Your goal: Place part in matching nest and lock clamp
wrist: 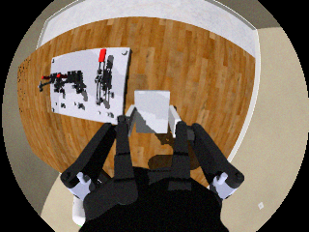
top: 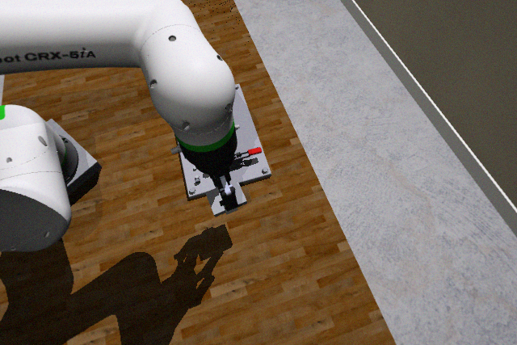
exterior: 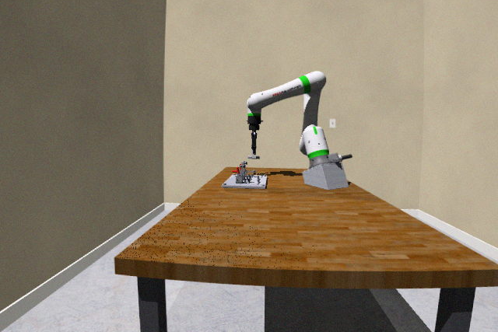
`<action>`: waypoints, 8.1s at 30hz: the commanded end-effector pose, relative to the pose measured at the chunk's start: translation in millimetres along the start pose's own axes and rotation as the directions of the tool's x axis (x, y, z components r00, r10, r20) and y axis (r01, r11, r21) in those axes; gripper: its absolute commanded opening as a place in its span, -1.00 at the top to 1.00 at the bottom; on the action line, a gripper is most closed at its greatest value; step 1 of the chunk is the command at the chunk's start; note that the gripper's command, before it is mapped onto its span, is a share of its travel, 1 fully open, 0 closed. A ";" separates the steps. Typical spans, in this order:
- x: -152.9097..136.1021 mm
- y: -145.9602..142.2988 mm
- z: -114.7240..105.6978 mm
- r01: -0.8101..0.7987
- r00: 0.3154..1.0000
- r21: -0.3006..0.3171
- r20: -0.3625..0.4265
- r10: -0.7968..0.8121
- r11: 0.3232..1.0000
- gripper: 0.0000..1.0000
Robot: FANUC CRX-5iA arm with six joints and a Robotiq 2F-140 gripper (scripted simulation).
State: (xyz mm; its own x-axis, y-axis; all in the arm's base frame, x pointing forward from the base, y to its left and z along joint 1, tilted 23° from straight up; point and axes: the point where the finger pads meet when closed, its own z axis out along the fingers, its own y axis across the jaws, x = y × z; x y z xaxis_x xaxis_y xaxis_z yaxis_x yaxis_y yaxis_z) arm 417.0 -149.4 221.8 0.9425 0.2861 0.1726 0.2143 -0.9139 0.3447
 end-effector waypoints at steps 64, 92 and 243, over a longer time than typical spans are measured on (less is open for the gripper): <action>-30.4 -3.9 24.4 -0.129 0.992 0.000 0.000 0.129 0.992 1.00; -35.5 -4.6 28.5 -0.129 0.992 0.000 0.000 0.129 0.992 1.00; 15.3 -371.3 74.1 -0.129 0.992 0.000 0.000 0.129 0.992 1.00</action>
State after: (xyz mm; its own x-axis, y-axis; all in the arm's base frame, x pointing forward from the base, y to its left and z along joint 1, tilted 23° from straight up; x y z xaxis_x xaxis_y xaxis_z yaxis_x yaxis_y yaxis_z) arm 370.3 173.1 29.1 0.9622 0.1663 0.2155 0.0913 -0.9430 0.3199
